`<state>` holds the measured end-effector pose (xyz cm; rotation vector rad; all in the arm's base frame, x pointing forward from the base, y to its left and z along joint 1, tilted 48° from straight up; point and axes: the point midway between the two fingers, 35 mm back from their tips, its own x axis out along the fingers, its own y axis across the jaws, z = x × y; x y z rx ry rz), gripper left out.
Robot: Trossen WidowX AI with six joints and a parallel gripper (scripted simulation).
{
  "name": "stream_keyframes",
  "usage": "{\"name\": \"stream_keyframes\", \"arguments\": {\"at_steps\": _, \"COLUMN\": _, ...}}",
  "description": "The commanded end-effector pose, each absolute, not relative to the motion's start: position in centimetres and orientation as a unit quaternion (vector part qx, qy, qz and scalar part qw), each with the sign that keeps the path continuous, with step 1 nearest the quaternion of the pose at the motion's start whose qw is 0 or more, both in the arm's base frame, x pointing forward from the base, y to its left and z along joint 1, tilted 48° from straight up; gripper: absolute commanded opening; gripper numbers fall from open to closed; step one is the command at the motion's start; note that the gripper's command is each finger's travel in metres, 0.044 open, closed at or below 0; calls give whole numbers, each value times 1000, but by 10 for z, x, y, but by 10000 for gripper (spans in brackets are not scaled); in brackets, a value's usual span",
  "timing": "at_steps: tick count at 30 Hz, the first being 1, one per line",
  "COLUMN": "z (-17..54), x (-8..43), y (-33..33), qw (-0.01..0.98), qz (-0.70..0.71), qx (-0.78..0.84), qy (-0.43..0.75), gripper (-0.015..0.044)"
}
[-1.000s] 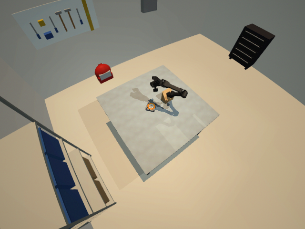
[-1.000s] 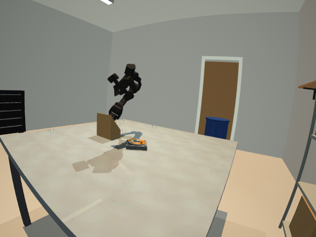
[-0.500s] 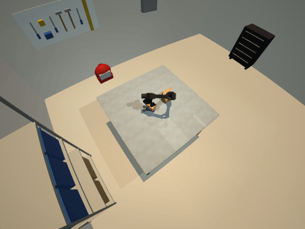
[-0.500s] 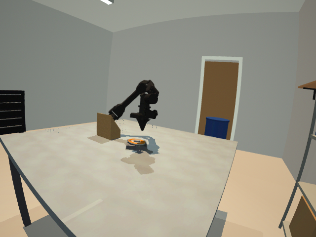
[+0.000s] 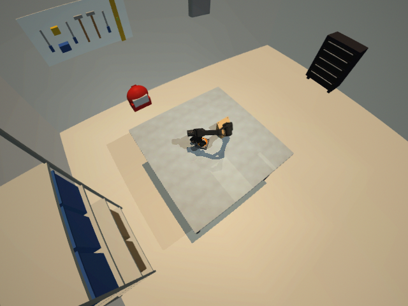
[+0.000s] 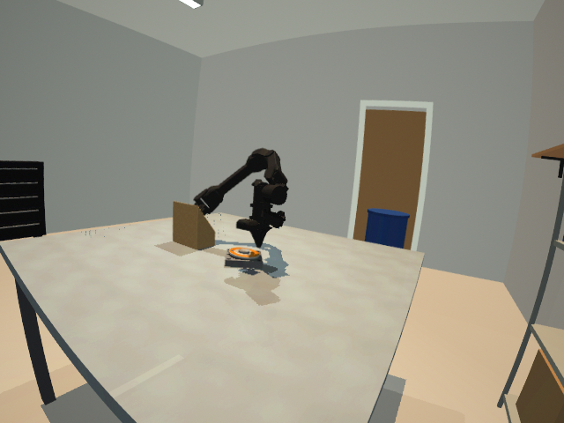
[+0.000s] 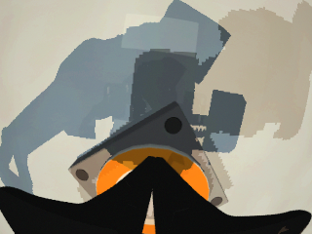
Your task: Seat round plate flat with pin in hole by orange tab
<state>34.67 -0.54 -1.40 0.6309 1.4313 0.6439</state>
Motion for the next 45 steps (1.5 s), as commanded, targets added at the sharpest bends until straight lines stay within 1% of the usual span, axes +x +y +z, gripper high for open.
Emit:
{"name": "stream_keyframes", "arguments": {"at_steps": 1, "z": -29, "x": 343, "y": 10, "qw": 655, "qz": 286, "qx": 285, "qy": 639, "gripper": 0}}
{"name": "stream_keyframes", "arguments": {"at_steps": 17, "z": -44, "x": 342, "y": -1, "qw": 655, "qz": 286, "qx": 285, "qy": 639, "gripper": 0}}
{"name": "stream_keyframes", "arguments": {"at_steps": 45, "z": -64, "x": 321, "y": -20, "qw": 655, "qz": 285, "qx": 284, "qy": 639, "gripper": 0}}
